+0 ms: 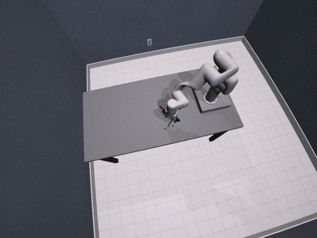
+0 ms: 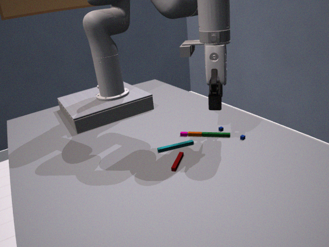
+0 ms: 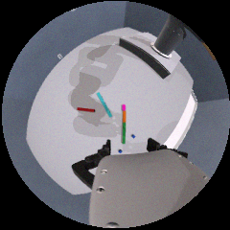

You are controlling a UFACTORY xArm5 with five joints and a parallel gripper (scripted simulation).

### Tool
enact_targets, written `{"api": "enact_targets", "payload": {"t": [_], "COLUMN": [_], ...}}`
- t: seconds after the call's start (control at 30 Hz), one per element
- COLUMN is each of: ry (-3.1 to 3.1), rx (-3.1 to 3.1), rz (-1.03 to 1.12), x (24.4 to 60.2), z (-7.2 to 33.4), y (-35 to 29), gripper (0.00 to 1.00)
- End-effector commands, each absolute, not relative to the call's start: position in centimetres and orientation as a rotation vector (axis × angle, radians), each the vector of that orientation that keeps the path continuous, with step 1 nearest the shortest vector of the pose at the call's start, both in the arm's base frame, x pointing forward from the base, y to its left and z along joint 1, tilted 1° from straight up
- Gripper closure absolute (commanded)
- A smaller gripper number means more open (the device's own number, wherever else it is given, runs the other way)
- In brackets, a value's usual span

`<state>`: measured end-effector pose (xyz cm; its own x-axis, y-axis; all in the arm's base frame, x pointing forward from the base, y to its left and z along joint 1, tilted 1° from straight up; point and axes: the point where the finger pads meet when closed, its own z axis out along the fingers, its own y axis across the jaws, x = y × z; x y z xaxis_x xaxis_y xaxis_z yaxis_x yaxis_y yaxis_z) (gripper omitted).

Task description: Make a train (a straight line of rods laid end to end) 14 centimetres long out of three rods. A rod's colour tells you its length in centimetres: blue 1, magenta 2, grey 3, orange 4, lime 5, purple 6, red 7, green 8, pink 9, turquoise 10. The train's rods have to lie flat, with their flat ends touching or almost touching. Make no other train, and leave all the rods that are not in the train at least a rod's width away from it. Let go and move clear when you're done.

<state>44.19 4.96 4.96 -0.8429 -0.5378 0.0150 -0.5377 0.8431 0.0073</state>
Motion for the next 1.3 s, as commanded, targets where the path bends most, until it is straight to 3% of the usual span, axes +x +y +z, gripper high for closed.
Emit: {"api": "enact_targets", "payload": {"t": [0.0, 0.33, 1.27], "ry": [-3.004, -2.974, -2.192], "rx": [0.876, 0.972, 2.236], "rz": [-0.003, -0.004, -0.013], "x": [44.3, 44.3, 43.7], "z": [5.1, 5.0, 3.7], "y": [5.0, 5.0, 4.6], "gripper": [0.0, 0.0, 0.0]}}
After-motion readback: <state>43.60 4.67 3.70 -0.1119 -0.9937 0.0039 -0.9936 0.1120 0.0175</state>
